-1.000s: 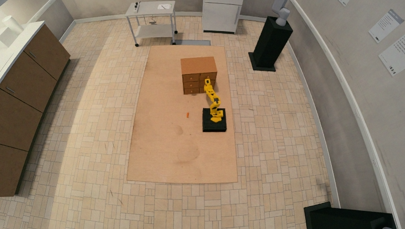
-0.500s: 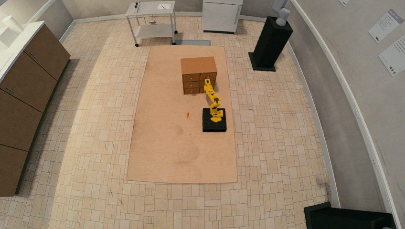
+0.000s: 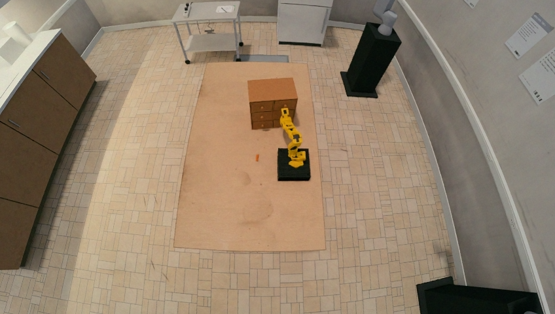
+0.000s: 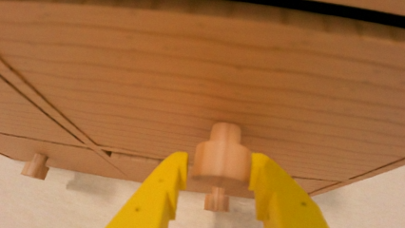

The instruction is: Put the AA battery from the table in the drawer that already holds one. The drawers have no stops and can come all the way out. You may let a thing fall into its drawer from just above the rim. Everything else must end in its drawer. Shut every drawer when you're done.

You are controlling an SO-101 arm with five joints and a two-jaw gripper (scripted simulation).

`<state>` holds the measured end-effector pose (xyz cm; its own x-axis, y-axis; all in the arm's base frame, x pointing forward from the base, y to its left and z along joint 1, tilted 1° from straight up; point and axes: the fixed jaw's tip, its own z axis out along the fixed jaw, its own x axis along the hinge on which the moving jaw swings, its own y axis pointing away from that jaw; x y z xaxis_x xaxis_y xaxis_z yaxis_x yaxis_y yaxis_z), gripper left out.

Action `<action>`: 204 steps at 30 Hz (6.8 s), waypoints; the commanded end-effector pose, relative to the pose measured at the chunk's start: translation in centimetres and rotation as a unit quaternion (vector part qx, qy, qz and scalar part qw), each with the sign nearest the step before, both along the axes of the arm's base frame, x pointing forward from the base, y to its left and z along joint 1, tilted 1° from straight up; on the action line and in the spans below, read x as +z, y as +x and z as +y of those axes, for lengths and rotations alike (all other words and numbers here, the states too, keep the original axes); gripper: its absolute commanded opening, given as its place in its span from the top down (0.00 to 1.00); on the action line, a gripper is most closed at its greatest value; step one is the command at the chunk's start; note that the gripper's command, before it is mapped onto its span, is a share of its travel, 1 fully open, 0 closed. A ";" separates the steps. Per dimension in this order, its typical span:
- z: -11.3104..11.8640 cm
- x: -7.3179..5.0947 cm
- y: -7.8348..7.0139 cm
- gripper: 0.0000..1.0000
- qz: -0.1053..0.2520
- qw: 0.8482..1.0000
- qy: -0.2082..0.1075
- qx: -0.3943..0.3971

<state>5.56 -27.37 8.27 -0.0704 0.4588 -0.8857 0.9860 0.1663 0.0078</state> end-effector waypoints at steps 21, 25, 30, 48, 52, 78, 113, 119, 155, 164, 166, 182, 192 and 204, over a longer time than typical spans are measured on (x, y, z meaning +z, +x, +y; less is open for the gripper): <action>-0.2 0.3 0.2 1.00 -0.005 1.000 -0.004 0.001; -0.2 0.3 0.2 1.00 -0.005 1.000 -0.004 0.001; -0.2 0.3 0.2 1.00 -0.005 1.000 -0.004 0.001; 0.7 0.2 -0.1 1.00 -0.001 1.000 -0.005 0.002; 0.9 0.2 -0.1 1.00 0.000 1.000 -0.005 0.002; 1.5 0.1 -0.2 1.00 0.000 1.000 -0.005 0.002; 2.5 0.1 -0.3 1.00 0.000 1.000 -0.005 0.004; 2.7 0.1 -0.3 1.00 0.000 1.000 -0.005 0.004; 3.7 0.1 -0.4 1.00 0.000 1.000 -0.005 0.006; 3.7 0.1 -0.4 1.00 0.000 1.000 -0.005 0.006; 3.7 0.1 -0.4 1.00 0.000 1.000 -0.005 0.006; 4.4 0.1 -0.5 1.00 0.000 1.000 -0.005 0.008; 4.7 0.1 -0.5 1.00 0.000 1.000 -0.005 0.008; 4.7 0.1 -0.5 1.00 0.000 1.000 -0.005 0.008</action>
